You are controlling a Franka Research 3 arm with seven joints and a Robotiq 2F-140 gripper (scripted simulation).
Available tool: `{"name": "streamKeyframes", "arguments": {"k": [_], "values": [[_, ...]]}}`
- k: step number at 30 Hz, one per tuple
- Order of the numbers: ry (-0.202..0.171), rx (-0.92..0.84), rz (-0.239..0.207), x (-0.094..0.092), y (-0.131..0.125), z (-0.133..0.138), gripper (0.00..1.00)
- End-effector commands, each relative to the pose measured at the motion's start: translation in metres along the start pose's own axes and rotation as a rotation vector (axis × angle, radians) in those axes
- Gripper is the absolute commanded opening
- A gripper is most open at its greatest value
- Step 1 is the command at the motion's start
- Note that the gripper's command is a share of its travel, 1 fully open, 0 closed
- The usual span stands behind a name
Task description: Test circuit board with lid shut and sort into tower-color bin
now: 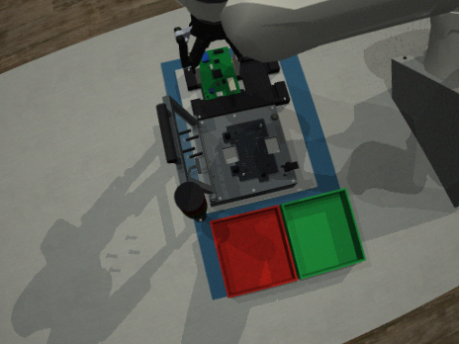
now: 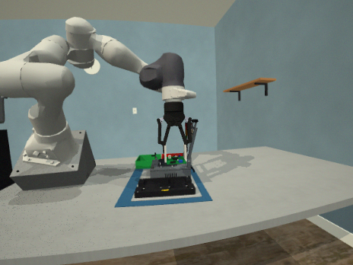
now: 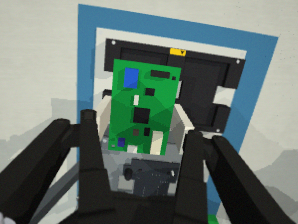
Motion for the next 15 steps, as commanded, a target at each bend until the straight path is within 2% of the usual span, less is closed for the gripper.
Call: {"name": "streamKeyframes", "arguments": {"k": [1,15], "values": [[0.001,0.012,-0.002,-0.001,-0.008,0.002,0.46],[0.001,0.012,-0.002,-0.004,-0.042,0.014,0.46]]}}
Point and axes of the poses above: the point where the finger pads meet when closed, its own x axis out along the fingers, its own z axis across the jaws, y = z × x, the point moved 8 cm from there along -x, back along the fingers, and after that the axes turned 7 degrees about x, right-handed, at the moved point
